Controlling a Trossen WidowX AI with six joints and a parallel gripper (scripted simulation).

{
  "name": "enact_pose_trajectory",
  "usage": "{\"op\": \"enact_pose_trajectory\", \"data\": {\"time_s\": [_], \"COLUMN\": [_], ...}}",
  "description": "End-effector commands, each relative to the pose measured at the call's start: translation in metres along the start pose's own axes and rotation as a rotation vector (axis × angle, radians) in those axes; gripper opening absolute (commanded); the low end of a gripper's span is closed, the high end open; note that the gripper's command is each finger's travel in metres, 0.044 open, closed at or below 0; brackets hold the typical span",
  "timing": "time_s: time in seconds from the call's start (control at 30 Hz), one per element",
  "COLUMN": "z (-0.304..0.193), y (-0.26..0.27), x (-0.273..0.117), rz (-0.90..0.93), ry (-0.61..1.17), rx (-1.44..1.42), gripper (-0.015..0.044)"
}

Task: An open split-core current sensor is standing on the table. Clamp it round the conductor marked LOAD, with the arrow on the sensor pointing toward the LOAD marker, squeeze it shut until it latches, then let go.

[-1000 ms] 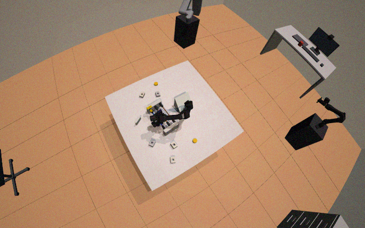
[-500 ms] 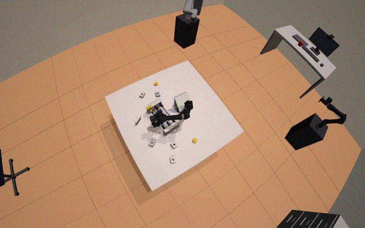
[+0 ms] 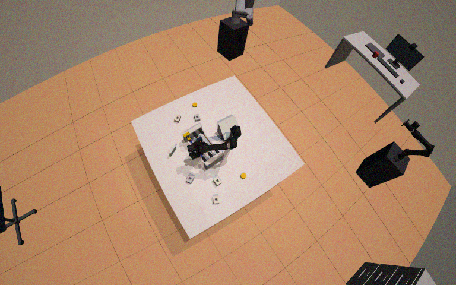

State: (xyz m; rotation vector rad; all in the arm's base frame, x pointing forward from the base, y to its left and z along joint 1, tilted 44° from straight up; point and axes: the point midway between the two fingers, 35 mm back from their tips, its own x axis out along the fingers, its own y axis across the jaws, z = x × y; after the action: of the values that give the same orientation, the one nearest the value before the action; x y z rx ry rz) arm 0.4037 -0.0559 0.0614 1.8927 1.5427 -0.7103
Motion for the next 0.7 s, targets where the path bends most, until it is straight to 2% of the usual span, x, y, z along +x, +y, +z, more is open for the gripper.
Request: {"op": "enact_pose_trajectory", "data": {"time_s": [0.0,0.3,0.57,0.67], "z": [0.0001,0.0001,0.0013,0.0005], "y": [0.0004,0.0004,0.0016,0.0005], "x": [-0.0005,-0.0005,-0.0040,-0.0065], "rz": [0.001,0.001,0.151,0.225], "ry": [0.000,0.000,-0.002,0.003], "rx": [-0.002,-0.002,0.006,0.008], "gripper": [0.0267,0.0207,0.0000,0.0000]}}
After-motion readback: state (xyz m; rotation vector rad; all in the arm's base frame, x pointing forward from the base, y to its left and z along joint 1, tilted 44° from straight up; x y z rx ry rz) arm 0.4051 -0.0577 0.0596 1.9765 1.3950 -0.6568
